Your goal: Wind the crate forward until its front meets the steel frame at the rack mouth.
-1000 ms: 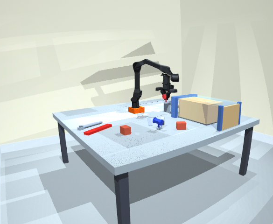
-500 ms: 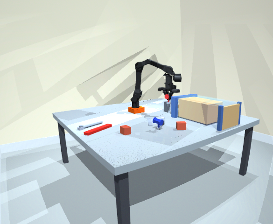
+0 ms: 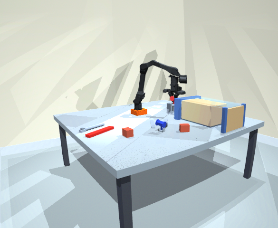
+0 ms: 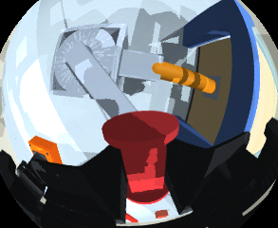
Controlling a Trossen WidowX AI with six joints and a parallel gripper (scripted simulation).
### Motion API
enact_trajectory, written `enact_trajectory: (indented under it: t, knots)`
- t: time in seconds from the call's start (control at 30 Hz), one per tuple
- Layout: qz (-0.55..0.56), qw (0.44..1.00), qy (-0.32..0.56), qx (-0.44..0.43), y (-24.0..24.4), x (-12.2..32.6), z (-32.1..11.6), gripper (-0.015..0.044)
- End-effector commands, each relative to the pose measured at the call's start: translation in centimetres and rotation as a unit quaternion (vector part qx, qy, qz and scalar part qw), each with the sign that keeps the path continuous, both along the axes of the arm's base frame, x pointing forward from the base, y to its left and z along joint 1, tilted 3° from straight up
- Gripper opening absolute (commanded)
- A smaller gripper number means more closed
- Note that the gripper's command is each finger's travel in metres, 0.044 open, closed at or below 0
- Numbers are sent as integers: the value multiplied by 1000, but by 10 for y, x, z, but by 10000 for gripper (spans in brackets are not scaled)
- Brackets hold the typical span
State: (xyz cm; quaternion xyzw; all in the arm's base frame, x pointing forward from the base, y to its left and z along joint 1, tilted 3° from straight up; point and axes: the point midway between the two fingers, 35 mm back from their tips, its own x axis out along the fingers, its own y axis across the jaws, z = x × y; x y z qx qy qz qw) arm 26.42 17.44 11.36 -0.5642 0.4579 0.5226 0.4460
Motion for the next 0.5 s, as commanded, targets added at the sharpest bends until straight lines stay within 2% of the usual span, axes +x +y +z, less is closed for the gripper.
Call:
enact_trajectory:
  t: [0.0,0.47]
  knots:
    - [-1,1000,-8,6,10,10,0,0]
    - [-1,1000,-8,7,25,19,0,0]
